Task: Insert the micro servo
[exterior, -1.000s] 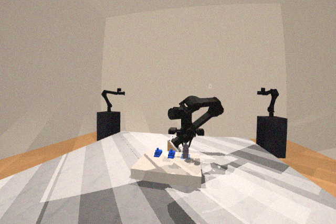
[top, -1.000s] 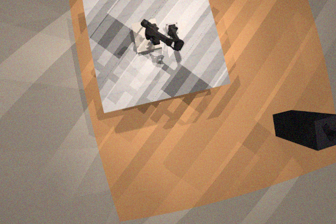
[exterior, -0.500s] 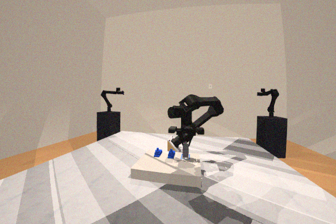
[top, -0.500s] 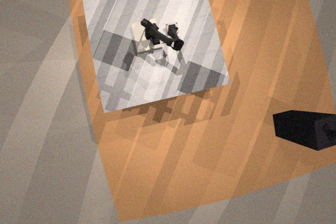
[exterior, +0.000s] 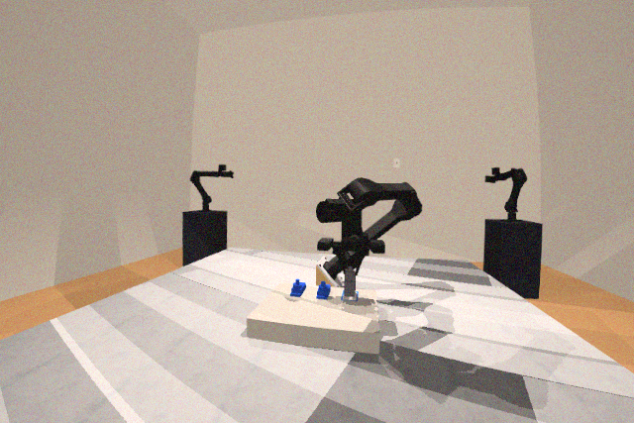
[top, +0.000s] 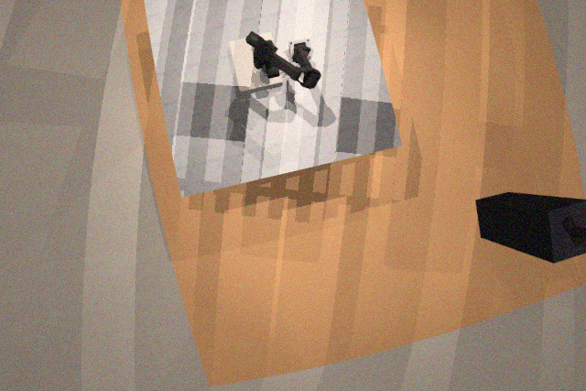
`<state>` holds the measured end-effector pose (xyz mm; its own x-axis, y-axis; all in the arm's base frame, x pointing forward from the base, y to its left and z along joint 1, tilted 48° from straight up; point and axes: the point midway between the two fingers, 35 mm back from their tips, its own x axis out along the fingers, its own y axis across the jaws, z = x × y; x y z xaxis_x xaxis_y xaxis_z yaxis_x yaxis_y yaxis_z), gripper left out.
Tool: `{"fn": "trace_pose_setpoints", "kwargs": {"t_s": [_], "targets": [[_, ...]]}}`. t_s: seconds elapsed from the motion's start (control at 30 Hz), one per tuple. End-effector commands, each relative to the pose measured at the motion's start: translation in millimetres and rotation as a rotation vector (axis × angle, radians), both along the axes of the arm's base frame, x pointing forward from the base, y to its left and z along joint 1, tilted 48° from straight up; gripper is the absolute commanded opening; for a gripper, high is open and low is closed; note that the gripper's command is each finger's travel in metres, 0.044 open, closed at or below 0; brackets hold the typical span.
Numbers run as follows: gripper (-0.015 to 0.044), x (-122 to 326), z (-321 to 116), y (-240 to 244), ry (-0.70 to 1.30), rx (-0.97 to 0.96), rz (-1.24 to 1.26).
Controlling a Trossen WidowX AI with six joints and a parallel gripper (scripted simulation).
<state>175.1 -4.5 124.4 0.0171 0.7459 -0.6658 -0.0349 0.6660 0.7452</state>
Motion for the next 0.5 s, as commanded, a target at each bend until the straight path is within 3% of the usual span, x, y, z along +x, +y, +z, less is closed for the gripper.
{"fn": "trace_pose_setpoints", "kwargs": {"t_s": [0.0, 0.47], "targets": [[0.0000, -1.7, -0.1, -0.6, -0.001, -0.003, 0.002], [0.0000, -1.6, -5.2, 5.2, -0.001, -0.002, 0.002]]}}
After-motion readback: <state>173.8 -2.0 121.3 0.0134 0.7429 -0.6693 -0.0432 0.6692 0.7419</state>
